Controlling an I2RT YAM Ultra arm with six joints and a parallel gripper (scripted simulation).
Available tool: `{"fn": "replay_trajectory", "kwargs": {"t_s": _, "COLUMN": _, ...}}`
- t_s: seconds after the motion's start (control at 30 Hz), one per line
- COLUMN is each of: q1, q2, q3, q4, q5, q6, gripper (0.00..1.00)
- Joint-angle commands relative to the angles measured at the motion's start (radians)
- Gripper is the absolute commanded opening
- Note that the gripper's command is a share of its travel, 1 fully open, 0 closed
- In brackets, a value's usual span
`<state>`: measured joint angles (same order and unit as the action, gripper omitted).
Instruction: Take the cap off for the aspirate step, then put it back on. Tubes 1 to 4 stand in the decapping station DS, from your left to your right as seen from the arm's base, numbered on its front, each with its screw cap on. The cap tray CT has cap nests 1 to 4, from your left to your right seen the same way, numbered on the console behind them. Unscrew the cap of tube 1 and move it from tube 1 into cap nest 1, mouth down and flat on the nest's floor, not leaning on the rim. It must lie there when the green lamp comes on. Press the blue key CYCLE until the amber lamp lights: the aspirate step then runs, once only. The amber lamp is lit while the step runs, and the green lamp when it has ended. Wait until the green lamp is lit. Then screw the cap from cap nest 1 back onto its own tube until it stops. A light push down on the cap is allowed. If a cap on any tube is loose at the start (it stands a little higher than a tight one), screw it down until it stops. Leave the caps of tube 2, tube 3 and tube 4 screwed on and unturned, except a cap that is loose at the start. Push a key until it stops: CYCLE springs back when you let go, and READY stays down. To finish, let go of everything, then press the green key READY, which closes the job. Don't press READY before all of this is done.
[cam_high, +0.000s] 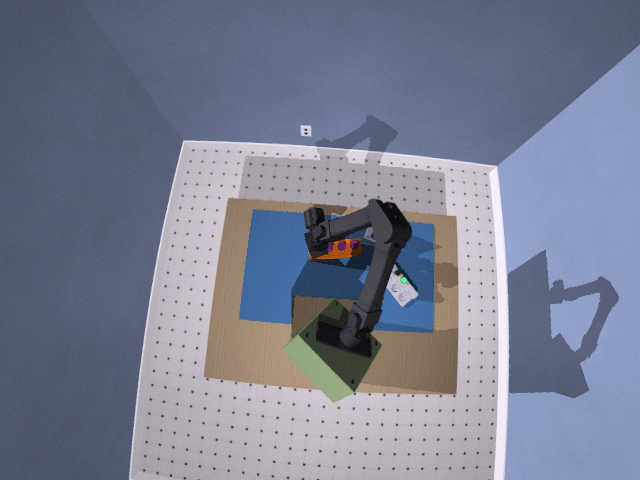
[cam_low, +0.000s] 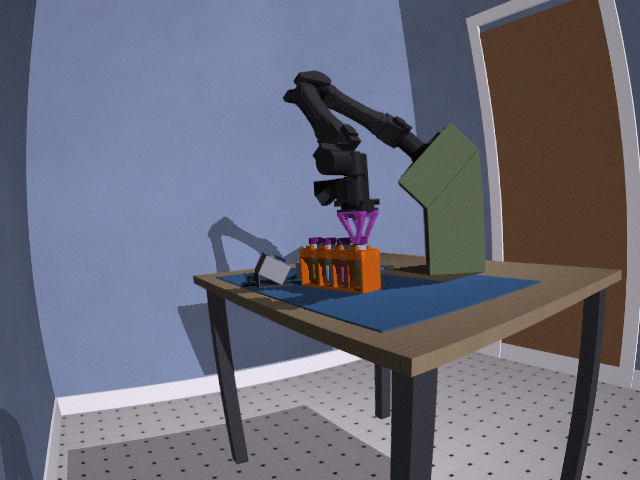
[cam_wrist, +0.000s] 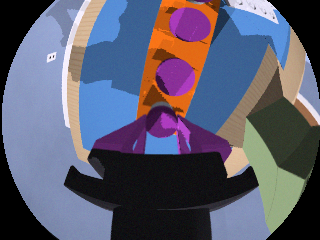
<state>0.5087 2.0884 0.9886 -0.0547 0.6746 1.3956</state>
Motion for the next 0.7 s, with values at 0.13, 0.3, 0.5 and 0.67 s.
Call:
{"fn": "replay_trajectory", "kwargs": {"t_s": 0.13, "q1": 0.005, "q2": -0.003, "q3": 0.004, "q4": 0.000, "q5": -0.002, "q6": 0.363, "gripper": 0.00}}
{"fn": "replay_trajectory", "kwargs": {"t_s": 0.3, "q1": 0.005, "q2": -0.003, "q3": 0.004, "q4": 0.000, "q5": -0.002, "q6": 0.363, "gripper": 0.00}}
{"fn": "replay_trajectory", "kwargs": {"t_s": 0.5, "q1": 0.005, "q2": -0.003, "q3": 0.004, "q4": 0.000, "q5": -0.002, "q6": 0.363, "gripper": 0.49}}
{"fn": "replay_trajectory", "kwargs": {"t_s": 0.67, "q1": 0.005, "q2": -0.004, "q3": 0.004, "q4": 0.000, "q5": -0.002, "q6": 0.363, "gripper": 0.49}}
